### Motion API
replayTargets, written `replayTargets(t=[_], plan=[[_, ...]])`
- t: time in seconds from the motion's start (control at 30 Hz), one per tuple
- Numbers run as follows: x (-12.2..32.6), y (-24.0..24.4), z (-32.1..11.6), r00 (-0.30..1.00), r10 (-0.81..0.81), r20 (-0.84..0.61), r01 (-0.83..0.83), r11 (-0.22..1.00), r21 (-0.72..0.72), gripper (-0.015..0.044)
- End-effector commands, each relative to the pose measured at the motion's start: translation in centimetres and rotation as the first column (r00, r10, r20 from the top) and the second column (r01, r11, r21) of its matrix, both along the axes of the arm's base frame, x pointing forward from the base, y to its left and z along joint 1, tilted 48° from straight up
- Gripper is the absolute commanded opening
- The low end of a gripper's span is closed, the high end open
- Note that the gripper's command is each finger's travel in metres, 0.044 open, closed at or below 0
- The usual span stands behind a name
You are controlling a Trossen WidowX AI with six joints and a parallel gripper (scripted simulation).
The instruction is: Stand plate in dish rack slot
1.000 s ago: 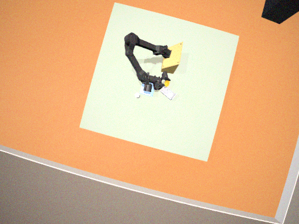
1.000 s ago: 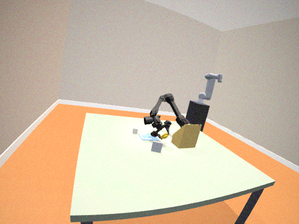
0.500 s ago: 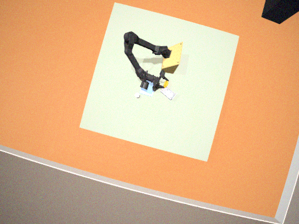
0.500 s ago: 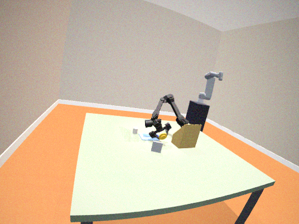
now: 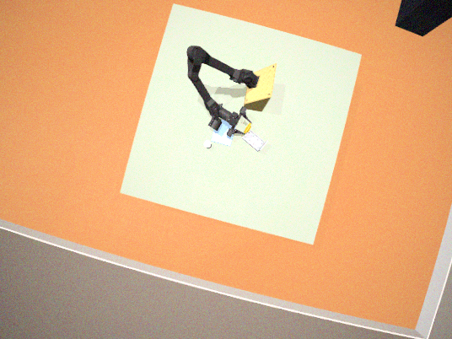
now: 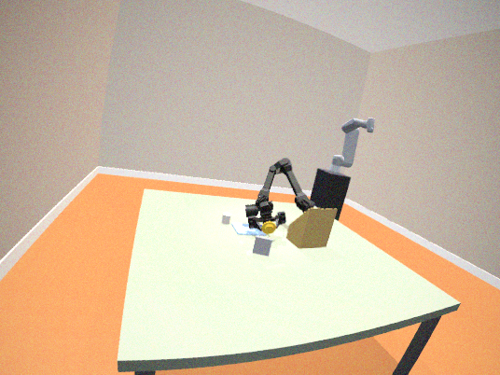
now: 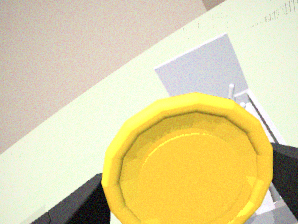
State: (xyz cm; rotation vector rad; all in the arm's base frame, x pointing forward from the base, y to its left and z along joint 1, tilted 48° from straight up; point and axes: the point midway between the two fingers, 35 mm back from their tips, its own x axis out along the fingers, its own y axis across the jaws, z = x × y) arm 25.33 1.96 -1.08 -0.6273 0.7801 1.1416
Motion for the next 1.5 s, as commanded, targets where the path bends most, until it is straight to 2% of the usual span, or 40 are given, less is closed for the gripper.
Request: replayTargets(t=[0.0,0.3,1.47], plan=[[0.1,-0.5,0.4,0.99,0.059,0.126,-0.062,0.998,0.015,0.0],[0.2,-1.6,1.2,0.924,0.152,0.351,-0.159,0.987,-0.009,0.0],[1.7,0.5,-0.9,0.919,0.157,0.362,-0.162,0.987,-0.016,0.0]])
